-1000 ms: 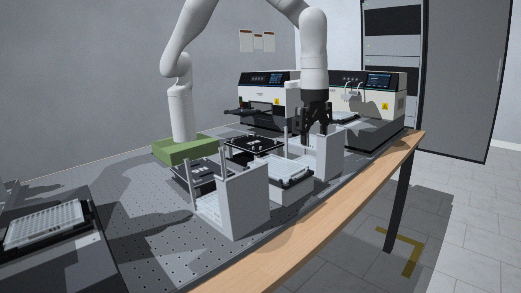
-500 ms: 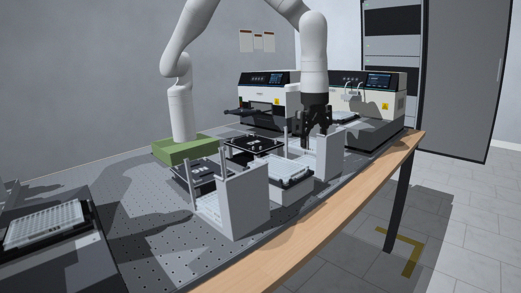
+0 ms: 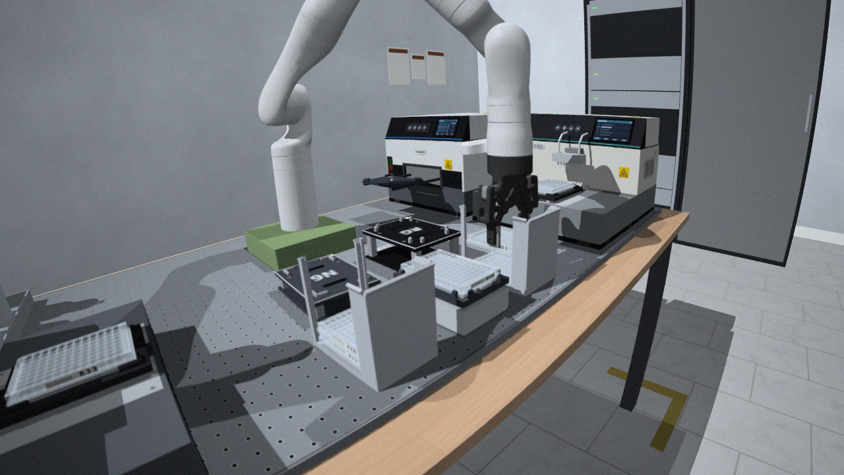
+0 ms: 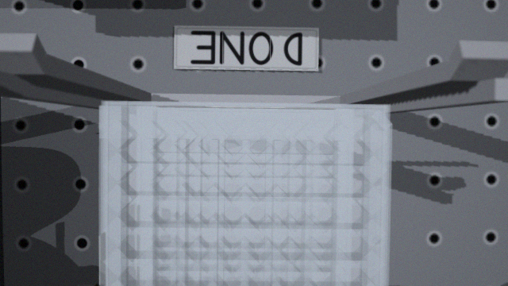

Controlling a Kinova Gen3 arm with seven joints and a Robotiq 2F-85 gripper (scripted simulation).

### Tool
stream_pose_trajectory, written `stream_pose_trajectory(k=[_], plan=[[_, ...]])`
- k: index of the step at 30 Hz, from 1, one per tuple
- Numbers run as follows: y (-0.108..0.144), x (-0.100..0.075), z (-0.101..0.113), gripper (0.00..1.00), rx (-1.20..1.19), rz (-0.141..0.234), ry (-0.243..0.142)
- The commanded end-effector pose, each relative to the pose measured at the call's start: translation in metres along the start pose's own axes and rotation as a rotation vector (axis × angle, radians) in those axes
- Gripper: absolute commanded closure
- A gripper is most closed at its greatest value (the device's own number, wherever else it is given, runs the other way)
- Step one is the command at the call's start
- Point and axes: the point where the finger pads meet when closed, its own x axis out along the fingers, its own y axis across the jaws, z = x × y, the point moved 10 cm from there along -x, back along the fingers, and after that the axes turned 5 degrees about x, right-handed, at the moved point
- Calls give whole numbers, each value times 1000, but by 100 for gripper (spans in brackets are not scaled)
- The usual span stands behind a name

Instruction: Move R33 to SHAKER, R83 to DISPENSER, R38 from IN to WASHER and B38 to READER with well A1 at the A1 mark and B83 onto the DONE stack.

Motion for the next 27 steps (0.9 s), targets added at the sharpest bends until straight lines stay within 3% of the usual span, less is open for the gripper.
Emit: stream_pose_trajectory(k=[1,27], plan=[[0,3,-1,6,7,-1,0],[0,19,-1,6,7,-1,0]])
